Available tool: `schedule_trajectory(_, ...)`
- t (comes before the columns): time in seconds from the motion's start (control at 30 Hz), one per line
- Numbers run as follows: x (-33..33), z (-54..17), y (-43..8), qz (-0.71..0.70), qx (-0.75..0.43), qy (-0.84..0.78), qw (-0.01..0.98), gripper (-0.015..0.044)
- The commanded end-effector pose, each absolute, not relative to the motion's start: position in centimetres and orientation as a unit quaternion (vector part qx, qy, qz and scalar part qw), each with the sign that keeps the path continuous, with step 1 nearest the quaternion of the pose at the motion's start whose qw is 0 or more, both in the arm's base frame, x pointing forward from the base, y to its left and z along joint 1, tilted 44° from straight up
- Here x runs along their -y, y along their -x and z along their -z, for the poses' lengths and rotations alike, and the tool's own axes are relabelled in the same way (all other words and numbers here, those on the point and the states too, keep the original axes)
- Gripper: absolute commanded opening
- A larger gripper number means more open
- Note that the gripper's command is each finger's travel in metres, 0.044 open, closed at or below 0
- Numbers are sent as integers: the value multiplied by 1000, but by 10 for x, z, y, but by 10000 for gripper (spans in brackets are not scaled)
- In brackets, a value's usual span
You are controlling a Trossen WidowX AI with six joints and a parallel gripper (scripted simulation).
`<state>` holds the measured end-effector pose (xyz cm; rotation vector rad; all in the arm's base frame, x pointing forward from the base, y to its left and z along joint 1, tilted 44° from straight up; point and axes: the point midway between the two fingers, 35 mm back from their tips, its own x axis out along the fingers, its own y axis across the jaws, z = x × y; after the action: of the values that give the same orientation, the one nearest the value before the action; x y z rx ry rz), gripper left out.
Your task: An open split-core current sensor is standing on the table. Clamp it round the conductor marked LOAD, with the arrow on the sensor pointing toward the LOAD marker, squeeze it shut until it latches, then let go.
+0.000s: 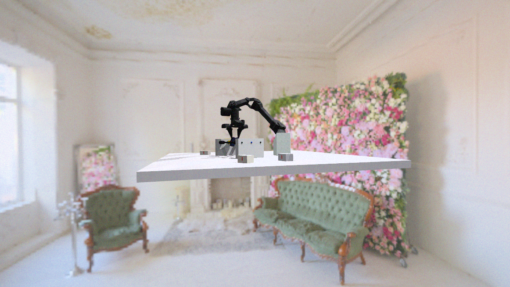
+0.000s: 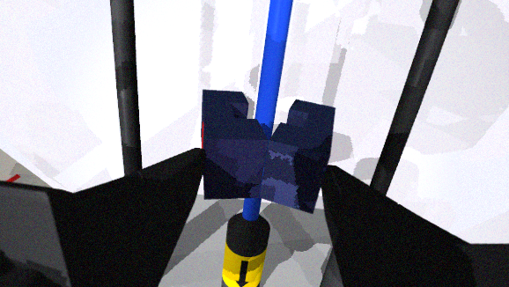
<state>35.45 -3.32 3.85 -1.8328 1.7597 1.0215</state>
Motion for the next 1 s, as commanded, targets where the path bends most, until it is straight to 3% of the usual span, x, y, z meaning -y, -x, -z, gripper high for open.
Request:
schedule_trajectory(0.0,33,-39,-355,-365,-630,656,201,0)
schedule_trajectory(0.37,33,-39,-355,-365,-630,656,201,0)
schedule_trajectory(0.9,33,-39,-355,-365,-630,656,201,420)
schedule_trajectory(0.97,33,-39,-355,-365,-630,656,201,440)
